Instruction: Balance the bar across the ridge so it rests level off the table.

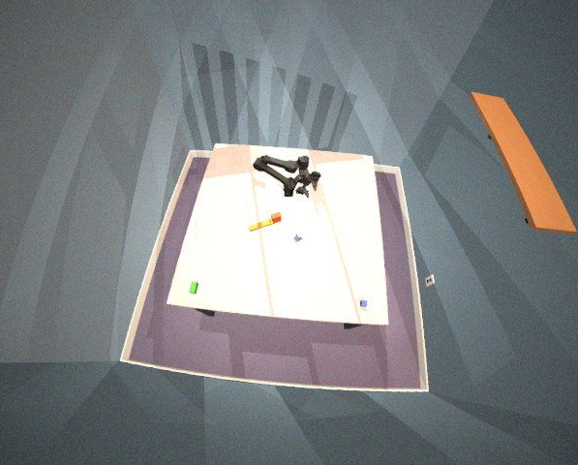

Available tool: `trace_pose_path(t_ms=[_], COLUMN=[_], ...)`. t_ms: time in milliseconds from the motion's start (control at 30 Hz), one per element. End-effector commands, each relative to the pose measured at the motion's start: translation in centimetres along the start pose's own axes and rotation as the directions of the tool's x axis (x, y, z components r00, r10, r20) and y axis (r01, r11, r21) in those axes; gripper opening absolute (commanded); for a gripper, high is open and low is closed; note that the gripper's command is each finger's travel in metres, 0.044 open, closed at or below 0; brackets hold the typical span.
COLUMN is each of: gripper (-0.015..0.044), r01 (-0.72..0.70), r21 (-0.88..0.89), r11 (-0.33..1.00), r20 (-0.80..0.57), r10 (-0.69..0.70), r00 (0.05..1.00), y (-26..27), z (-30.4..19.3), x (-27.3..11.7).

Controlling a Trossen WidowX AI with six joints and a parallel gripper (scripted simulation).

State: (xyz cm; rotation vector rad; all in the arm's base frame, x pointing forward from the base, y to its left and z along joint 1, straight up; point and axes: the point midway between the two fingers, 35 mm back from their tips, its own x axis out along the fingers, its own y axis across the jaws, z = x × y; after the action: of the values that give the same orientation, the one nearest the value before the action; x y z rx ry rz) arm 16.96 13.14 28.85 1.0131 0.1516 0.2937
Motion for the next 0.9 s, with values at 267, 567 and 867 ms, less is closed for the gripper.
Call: trace_pose_path(t_ms=[267, 567, 867], gripper=[0.0315, 0.0315, 0.0315], r01=[0.143, 0.258, 0.374], r21=[-0.166, -0.256, -0.324], r11=[0.976, 0.932, 0.869], r20=[0.015, 0.026, 0.034], r10=[-0.142, -0.26, -0.385], r00=[0.99, 0.965, 0.922], y=[-0.8, -2.0, -3.7], z=[0.9, 1.8, 2.8], x=[2.5, 4.1, 5.6])
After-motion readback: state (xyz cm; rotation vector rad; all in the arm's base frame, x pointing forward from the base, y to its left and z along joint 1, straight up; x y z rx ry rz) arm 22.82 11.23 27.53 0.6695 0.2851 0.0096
